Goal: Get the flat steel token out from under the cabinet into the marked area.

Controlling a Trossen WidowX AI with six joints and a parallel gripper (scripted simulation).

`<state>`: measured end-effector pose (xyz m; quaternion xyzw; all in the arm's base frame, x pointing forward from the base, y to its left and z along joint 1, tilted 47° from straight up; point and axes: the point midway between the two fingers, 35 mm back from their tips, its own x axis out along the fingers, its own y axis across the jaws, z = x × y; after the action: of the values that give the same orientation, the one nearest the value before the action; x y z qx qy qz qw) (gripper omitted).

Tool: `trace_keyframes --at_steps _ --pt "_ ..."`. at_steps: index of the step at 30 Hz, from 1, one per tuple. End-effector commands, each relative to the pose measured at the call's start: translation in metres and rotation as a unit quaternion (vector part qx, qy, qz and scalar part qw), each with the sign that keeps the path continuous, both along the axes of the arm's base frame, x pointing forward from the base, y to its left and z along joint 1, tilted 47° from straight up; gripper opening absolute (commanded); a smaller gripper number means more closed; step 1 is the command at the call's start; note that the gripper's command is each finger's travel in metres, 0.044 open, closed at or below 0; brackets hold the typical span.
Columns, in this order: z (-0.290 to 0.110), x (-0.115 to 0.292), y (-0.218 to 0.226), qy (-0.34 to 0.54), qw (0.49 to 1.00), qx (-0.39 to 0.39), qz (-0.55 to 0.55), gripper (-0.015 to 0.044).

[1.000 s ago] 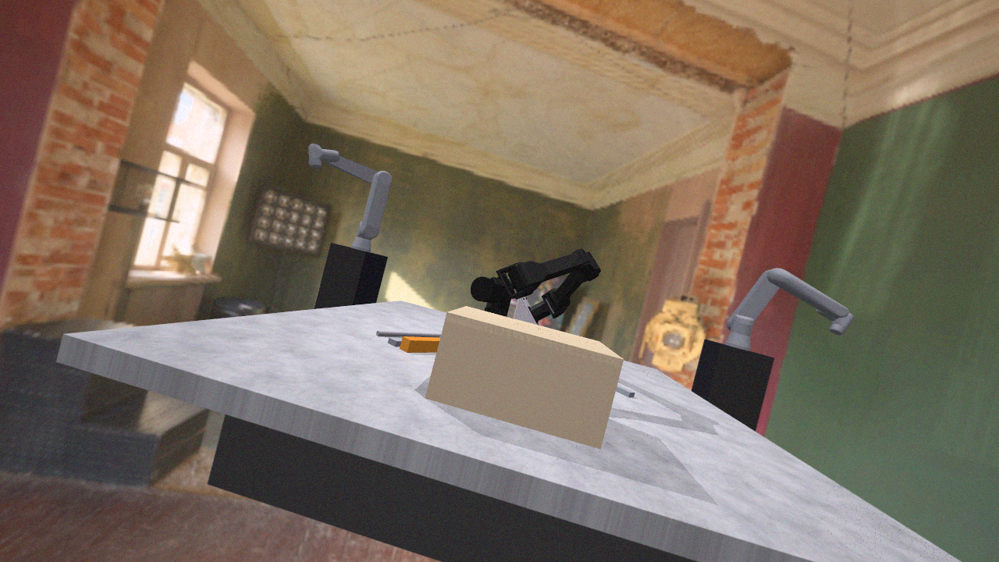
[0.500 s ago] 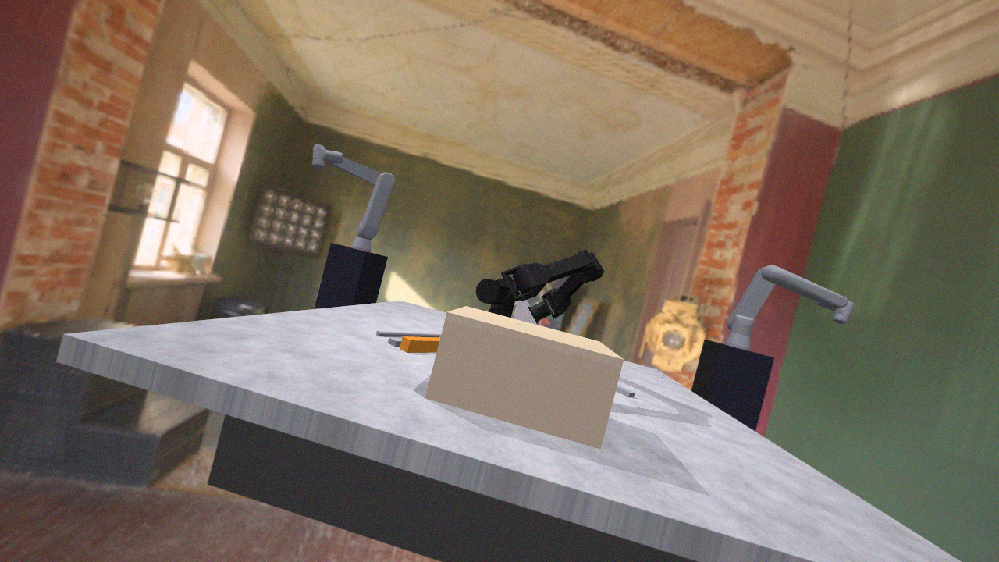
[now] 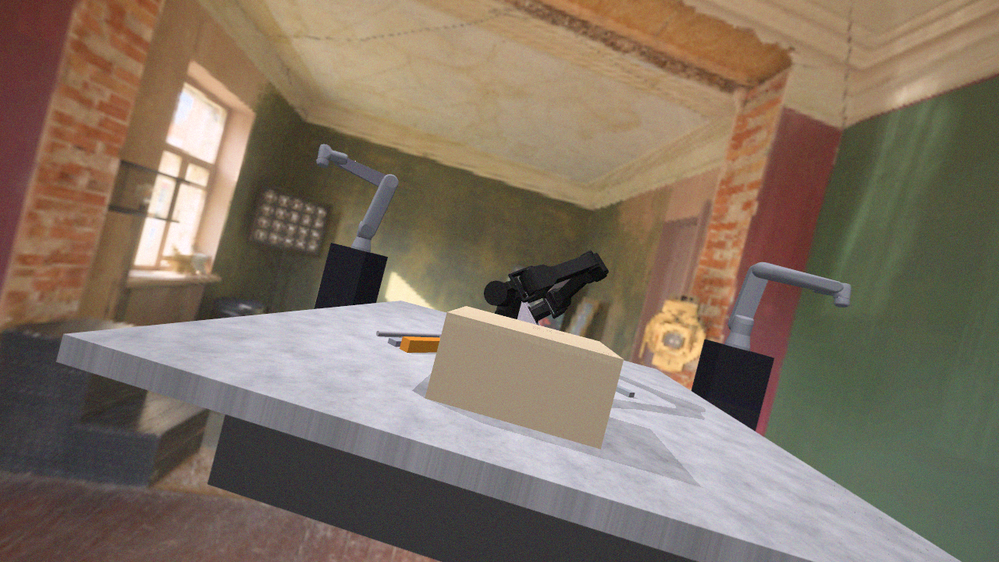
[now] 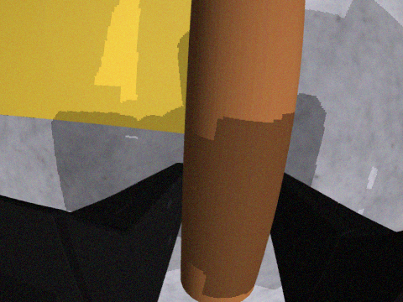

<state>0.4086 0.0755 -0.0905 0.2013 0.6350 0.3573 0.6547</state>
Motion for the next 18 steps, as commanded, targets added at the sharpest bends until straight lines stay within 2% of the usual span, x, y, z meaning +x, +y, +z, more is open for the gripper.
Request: trace_keyframes --at_steps 1,18 --pt "0.0056 -0.0026 0.0066 0.0 1.0 0.002 0.004 0.0" --pt "0.014 -0.0052 0.0145 0.0 1.0 0.002 0.004 0.0"
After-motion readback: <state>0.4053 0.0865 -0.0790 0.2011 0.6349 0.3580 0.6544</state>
